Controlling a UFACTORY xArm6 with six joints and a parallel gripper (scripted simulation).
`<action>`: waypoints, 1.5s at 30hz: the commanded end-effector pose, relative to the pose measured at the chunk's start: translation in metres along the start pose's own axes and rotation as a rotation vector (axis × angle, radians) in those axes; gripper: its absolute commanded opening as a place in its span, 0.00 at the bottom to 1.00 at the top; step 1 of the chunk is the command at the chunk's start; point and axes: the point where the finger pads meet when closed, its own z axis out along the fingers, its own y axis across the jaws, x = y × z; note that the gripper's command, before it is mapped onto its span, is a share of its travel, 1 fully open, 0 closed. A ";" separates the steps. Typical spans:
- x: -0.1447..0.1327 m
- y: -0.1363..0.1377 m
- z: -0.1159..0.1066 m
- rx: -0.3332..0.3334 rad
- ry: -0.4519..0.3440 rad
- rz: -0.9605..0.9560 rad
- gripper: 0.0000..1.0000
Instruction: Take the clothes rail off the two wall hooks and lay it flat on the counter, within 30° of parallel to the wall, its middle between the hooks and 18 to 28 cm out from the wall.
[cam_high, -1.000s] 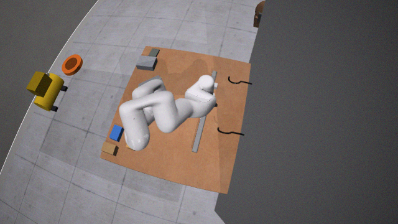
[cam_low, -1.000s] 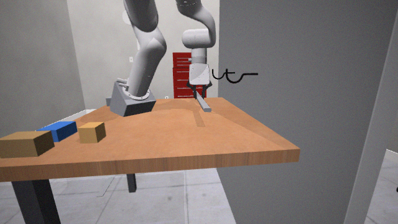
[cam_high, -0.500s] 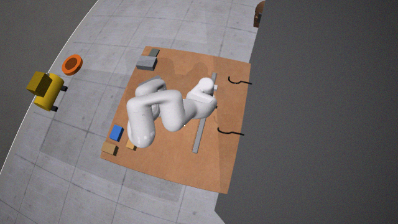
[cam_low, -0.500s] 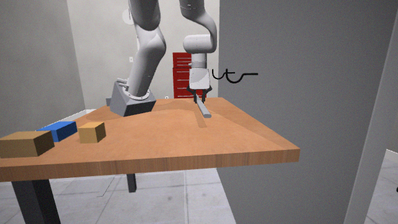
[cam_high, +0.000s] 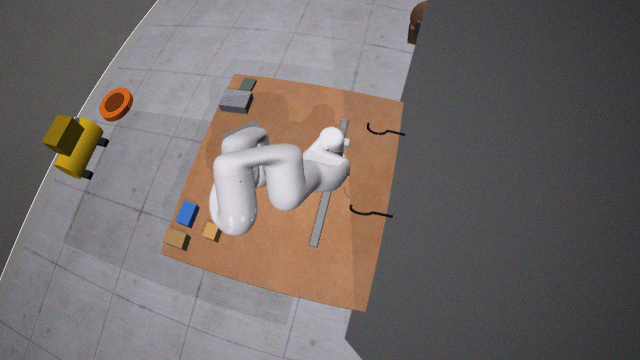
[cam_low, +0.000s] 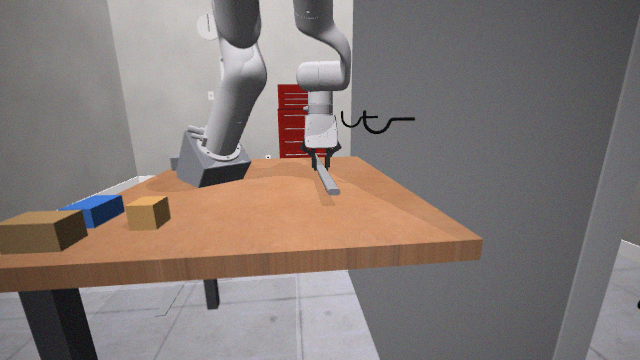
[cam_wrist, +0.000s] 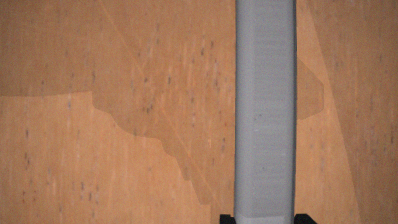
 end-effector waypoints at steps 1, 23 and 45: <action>0.000 0.001 0.000 -0.002 0.001 0.001 0.00; 0.000 0.001 0.011 -0.002 0.001 0.001 0.00; 0.000 0.001 0.025 -0.002 0.001 0.001 0.00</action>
